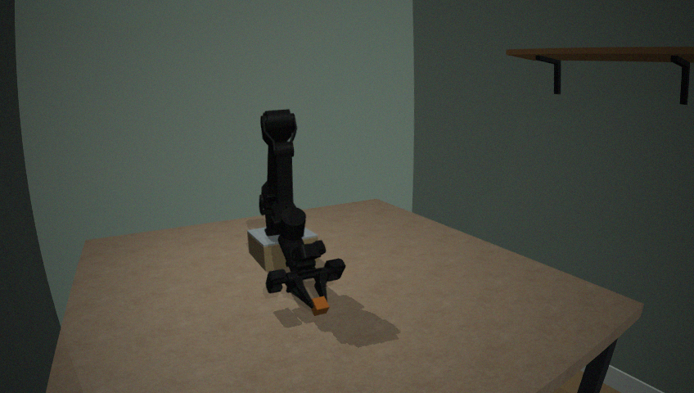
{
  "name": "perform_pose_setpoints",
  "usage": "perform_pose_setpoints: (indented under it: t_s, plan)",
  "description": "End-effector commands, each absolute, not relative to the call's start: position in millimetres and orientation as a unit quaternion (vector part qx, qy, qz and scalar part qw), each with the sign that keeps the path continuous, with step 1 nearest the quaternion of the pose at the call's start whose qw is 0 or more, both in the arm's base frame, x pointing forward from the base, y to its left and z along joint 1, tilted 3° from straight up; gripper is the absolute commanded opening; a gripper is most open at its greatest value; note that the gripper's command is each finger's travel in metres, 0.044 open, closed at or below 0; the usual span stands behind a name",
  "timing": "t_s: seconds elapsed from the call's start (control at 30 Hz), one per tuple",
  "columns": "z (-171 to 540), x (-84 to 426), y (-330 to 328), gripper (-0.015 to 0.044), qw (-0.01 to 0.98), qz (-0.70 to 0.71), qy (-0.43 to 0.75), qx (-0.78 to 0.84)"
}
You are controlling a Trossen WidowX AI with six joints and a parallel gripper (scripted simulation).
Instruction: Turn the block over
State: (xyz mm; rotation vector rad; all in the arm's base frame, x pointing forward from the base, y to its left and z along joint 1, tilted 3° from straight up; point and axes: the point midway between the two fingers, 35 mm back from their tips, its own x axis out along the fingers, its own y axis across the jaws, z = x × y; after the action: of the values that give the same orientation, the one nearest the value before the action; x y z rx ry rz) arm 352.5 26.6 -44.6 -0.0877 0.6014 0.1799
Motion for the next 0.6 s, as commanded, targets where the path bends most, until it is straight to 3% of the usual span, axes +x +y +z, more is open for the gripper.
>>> perform_pose_setpoints:
  t_s: [0.0,0.57]
  plan:
    - [-46.8,341.1,26.7,0.0000,0.956,0.092,0.277,-0.039]
    - [-42.4,338.6,26.6,0.0000,0.963,0.093,0.252,-0.037]
